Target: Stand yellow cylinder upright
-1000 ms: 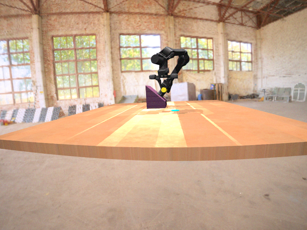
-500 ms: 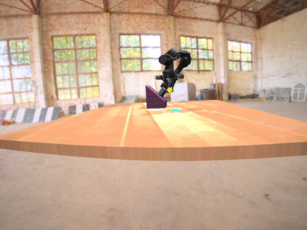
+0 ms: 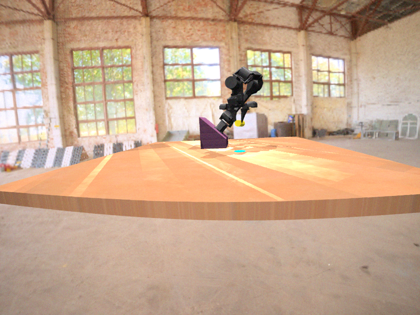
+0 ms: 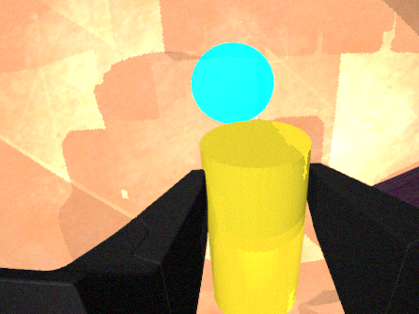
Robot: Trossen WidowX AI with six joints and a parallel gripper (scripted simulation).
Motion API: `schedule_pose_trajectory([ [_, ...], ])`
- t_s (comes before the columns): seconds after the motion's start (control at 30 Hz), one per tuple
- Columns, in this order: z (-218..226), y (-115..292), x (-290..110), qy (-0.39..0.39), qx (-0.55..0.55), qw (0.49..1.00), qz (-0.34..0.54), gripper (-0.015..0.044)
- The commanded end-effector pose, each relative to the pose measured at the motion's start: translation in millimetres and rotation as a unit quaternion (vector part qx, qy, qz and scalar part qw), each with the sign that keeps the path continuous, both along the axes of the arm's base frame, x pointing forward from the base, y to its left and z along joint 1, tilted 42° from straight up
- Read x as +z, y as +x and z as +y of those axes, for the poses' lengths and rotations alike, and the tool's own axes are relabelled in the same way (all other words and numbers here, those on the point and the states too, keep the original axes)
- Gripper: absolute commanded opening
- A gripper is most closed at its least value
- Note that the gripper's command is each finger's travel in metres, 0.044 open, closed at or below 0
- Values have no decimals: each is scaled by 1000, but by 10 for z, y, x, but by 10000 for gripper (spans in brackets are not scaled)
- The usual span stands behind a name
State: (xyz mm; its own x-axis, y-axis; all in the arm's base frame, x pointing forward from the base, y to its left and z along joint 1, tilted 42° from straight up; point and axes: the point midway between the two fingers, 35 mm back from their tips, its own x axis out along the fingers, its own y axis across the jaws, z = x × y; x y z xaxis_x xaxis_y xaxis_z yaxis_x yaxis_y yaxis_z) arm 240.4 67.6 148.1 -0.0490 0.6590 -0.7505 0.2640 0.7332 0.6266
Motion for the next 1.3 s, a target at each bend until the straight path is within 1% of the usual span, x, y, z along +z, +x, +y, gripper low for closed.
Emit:
schedule_pose_trajectory([
  [0.0, 17, -39, -12, -3, -4, 1000, 8, 105],
  [1.27, 75, -205, -257, -129, 14, 991, -16, 105],
])
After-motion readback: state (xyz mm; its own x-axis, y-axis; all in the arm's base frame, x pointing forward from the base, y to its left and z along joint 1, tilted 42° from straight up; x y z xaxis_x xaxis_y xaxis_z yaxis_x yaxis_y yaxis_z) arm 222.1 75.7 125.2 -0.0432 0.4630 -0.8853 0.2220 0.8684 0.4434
